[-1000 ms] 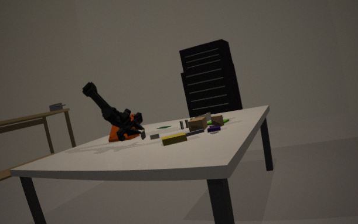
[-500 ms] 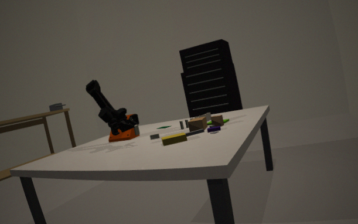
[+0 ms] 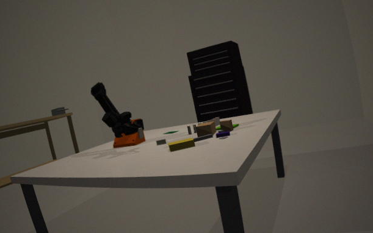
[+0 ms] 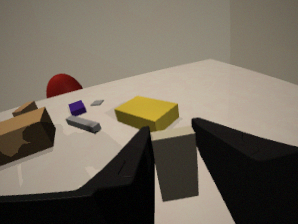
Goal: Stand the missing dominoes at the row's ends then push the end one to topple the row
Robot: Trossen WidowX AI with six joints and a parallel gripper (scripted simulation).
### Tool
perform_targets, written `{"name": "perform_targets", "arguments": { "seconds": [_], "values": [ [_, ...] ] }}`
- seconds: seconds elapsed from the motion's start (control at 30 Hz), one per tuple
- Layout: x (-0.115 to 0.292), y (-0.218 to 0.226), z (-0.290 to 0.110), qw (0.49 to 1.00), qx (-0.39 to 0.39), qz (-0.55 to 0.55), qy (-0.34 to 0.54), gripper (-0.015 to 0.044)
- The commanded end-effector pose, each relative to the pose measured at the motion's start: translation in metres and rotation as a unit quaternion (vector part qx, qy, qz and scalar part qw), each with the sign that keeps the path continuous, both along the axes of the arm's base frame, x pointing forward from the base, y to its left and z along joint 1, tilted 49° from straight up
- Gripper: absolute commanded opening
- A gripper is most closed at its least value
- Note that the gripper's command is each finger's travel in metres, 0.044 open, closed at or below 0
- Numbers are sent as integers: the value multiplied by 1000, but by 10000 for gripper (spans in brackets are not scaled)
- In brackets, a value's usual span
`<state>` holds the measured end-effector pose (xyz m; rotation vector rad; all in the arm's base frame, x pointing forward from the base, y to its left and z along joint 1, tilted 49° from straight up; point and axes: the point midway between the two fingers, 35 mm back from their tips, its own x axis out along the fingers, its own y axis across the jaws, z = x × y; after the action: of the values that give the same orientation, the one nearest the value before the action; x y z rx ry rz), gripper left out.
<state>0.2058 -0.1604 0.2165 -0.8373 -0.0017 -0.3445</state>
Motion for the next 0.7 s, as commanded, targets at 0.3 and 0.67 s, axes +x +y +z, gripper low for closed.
{"name": "perform_targets", "arguments": {
  "seconds": [0.3, 0.67],
  "values": [
    [0, 0, -1, 1000, -4, 2, 0, 107],
    [3, -13, -8, 1000, -3, 2, 0, 107]
  ]
}}
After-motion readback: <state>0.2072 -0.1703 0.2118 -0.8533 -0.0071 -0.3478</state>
